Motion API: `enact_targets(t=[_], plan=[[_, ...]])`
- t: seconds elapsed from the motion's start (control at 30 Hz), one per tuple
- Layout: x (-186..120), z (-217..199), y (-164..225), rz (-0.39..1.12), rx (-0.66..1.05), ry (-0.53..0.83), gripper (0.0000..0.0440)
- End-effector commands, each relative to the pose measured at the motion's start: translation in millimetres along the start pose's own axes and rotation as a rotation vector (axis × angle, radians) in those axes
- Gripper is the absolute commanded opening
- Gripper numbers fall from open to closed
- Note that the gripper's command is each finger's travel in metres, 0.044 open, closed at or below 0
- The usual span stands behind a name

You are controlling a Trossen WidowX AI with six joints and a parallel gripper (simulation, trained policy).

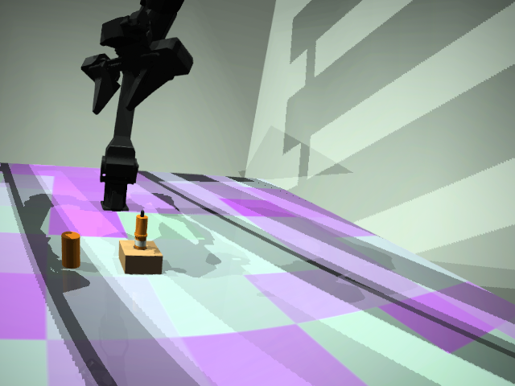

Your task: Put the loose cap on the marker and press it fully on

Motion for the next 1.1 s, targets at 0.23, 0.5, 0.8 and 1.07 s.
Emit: enact_targets(t=[0.23, 0.5, 0.8, 1.07], plan=[[24, -5, 0, 0.101, 0.052, 0.028, 0.0327], [42, -10, 0, 0.171, 0.086, 0.052, 0.0326], [63, -16, 0, 0.245, 0.124, 0.076, 0.0326], [81, -22, 1, 0.308, 0.154, 0.095, 0.0325]])
Point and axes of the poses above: the point midway between the two fingers, 35 mm back from their tips, its own x axis out along the fingers, its own z axis across the jaws, y = z × x, the point moved 3 cm from there along -x, back along the fingers, and after that the axes turned 15 degrees about -x, right-handed, at the moved point
